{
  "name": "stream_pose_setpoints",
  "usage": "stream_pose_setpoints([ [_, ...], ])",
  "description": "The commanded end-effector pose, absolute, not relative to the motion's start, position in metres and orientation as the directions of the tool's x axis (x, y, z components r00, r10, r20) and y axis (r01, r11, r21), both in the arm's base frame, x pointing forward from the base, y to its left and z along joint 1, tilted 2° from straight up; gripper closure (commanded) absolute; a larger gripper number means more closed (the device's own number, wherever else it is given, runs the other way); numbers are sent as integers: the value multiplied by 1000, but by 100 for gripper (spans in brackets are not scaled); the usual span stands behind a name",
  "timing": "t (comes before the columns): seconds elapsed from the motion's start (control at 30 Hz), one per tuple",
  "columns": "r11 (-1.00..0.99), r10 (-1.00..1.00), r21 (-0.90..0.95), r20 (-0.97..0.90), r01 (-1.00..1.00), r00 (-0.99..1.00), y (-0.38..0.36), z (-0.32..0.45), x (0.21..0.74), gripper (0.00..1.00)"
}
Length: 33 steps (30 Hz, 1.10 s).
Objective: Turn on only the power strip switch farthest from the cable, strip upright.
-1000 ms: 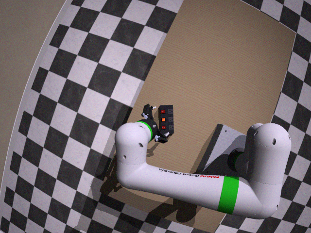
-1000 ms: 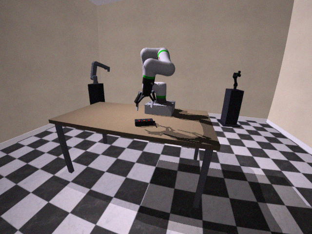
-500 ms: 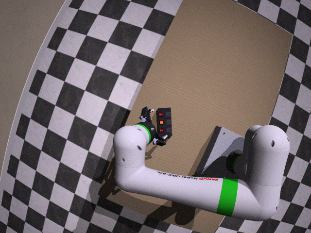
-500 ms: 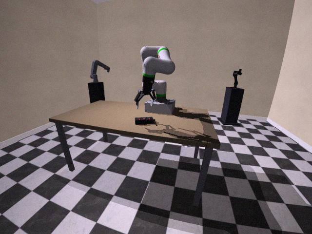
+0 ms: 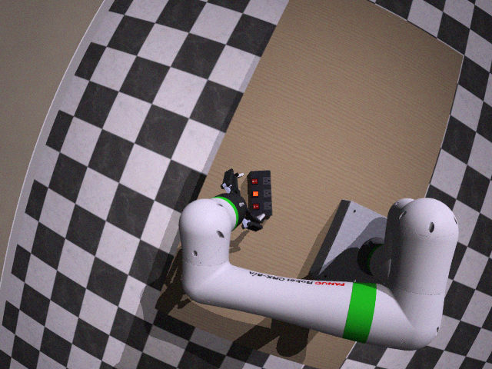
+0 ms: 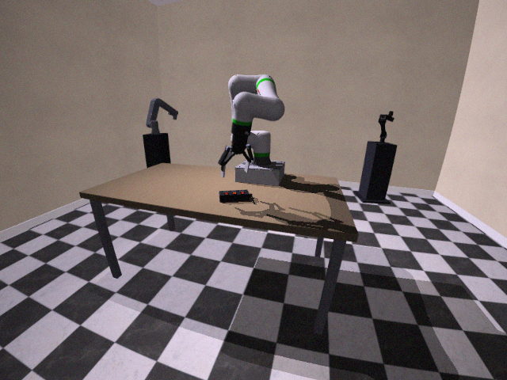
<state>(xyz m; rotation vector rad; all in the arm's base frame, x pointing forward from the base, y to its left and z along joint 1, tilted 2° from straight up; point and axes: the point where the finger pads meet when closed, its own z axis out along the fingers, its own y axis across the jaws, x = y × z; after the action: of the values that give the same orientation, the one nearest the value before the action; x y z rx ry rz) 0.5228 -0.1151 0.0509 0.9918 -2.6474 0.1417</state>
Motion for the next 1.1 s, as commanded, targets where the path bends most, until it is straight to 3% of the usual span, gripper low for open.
stream_pose_setpoints([
  [0.0,755,-624,15,320,-655,-713,-115,51,523,0],
  [0.4,792,-582,-1,301,-610,-756,-115,51,522,0],
  [0.5,919,-372,-50,213,-390,-904,-113,53,517,0],
  [0.6,920,-370,-50,212,-388,-904,-113,53,517,0],
  [0.63,959,-265,-60,170,-278,-949,-112,54,515,0],
  [0.7,959,-265,-60,170,-278,-949,-112,54,515,0],
  [0.83,997,-49,-55,93,-54,-994,-111,57,511,0],
  [0.97,997,-49,-55,93,-54,-994,-111,57,511,0],
  [1.07,994,107,-36,45,106,-993,-110,59,509,0],
])
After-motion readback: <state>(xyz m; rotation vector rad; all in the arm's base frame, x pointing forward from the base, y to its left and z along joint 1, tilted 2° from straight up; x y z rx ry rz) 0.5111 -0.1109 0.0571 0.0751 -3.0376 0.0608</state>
